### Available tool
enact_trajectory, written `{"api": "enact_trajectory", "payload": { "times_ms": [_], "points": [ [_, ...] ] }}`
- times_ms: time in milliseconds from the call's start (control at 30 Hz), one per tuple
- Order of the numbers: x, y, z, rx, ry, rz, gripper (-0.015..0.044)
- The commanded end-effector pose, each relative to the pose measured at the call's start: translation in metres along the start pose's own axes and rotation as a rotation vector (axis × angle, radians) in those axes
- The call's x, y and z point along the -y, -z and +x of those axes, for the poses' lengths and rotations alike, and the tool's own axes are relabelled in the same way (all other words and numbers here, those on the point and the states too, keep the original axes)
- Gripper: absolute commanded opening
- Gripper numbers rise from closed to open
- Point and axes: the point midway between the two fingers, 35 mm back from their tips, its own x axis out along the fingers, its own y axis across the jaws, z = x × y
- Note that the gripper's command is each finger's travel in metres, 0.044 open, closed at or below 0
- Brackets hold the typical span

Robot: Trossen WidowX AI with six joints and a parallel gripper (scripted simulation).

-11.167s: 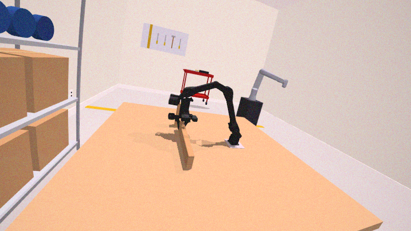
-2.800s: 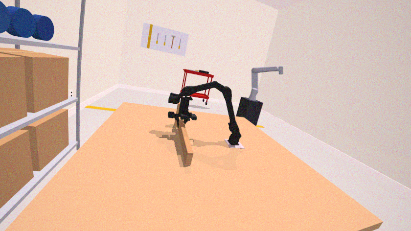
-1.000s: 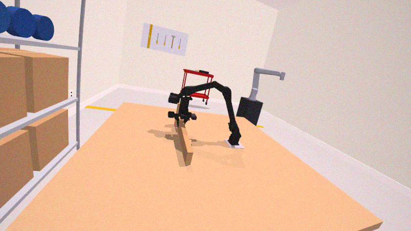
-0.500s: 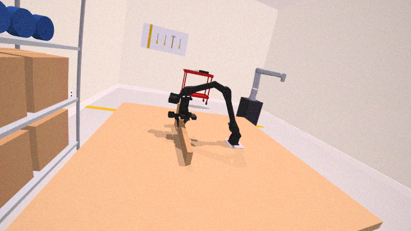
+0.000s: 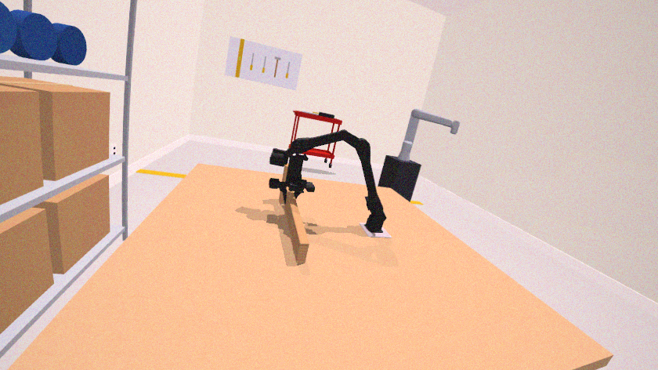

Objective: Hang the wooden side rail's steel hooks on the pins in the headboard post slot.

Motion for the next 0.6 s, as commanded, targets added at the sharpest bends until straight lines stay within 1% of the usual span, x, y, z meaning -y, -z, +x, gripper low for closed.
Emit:
{"api": "enact_trajectory", "payload": {
  "times_ms": [0,567],
  "points": [
    [0.0013,0.0019,-0.0029,-0.007,0.005,-0.004,0.0],
    [0.0026,0.0034,-0.0035,-0.007,0.005,-0.004,0.0]
  ]
}}
